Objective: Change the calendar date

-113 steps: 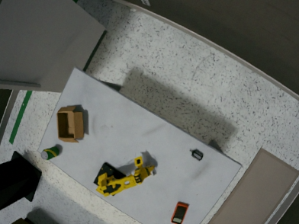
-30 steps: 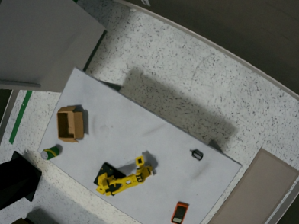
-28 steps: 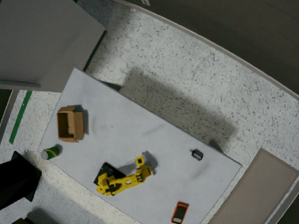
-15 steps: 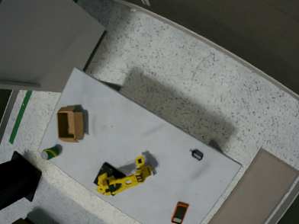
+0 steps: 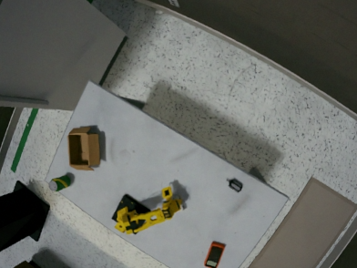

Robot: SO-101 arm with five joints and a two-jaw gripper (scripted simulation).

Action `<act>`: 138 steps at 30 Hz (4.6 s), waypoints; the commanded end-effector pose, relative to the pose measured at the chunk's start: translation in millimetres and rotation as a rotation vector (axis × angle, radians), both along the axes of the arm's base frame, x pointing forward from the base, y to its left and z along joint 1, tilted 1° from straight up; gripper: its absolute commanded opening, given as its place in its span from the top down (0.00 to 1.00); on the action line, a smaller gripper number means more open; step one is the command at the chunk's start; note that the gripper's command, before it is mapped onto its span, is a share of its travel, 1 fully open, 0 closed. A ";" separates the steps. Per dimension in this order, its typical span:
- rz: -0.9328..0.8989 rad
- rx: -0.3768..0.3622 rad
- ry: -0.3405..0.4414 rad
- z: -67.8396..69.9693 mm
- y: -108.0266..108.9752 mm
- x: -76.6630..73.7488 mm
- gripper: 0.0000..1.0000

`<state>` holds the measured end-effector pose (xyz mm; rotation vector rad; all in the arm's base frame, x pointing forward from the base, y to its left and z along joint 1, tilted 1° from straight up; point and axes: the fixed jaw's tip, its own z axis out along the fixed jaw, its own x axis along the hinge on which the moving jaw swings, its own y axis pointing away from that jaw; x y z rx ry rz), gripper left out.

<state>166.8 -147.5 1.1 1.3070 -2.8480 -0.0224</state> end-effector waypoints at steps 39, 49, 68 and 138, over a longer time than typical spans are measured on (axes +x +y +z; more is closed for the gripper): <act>-0.002 0.006 0.004 7.5 0.0 2.0 1.00; -0.002 0.006 0.004 8.5 0.0 2.0 1.00; -0.002 0.006 0.004 37.4 0.3 1.2 1.00; 0.977 -0.005 -0.030 29.7 199.0 26.9 1.00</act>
